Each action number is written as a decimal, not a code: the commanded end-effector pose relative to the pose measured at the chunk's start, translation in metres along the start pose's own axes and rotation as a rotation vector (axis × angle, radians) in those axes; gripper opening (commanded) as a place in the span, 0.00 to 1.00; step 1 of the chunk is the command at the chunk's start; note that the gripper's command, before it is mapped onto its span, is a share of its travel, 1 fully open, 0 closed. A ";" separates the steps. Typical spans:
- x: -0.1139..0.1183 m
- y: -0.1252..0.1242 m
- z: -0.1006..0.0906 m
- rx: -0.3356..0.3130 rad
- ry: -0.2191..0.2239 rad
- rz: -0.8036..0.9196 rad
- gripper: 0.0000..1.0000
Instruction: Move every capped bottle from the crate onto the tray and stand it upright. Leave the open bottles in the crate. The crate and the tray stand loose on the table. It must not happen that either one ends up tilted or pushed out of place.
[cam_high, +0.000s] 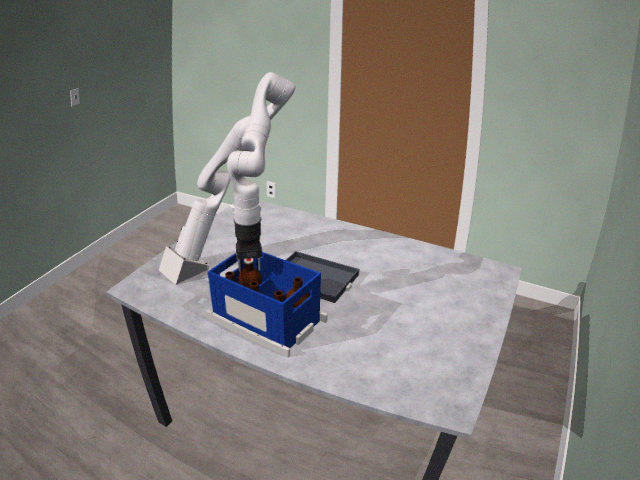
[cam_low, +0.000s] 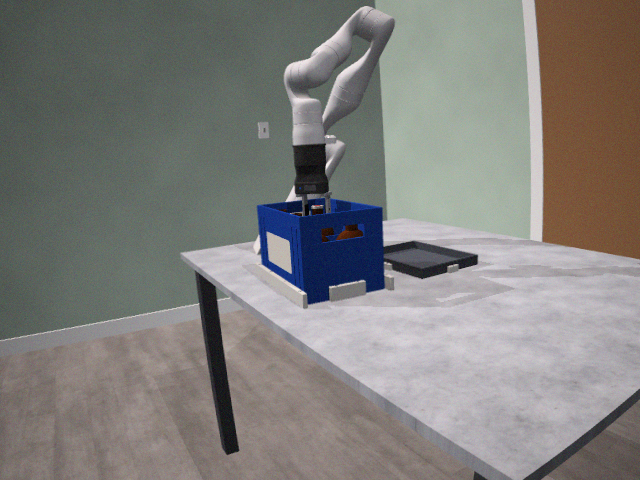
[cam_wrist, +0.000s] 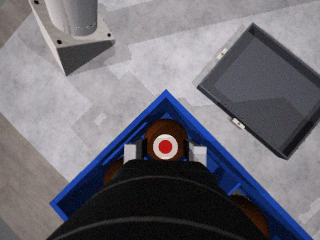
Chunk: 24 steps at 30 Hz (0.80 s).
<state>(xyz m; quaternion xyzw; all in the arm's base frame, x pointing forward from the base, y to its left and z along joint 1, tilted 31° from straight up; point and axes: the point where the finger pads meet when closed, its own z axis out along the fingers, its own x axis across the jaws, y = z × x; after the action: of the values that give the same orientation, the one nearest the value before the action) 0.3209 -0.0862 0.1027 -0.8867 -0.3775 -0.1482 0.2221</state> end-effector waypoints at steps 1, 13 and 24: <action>0.001 -0.001 0.003 0.001 0.003 -0.003 1.00; 0.000 0.000 0.002 0.000 0.000 -0.001 0.00; 0.000 0.000 0.002 0.000 0.001 -0.001 0.00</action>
<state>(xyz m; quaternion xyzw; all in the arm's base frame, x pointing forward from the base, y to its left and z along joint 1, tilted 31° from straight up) 0.3208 -0.0843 0.1011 -0.8863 -0.3780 -0.1480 0.2230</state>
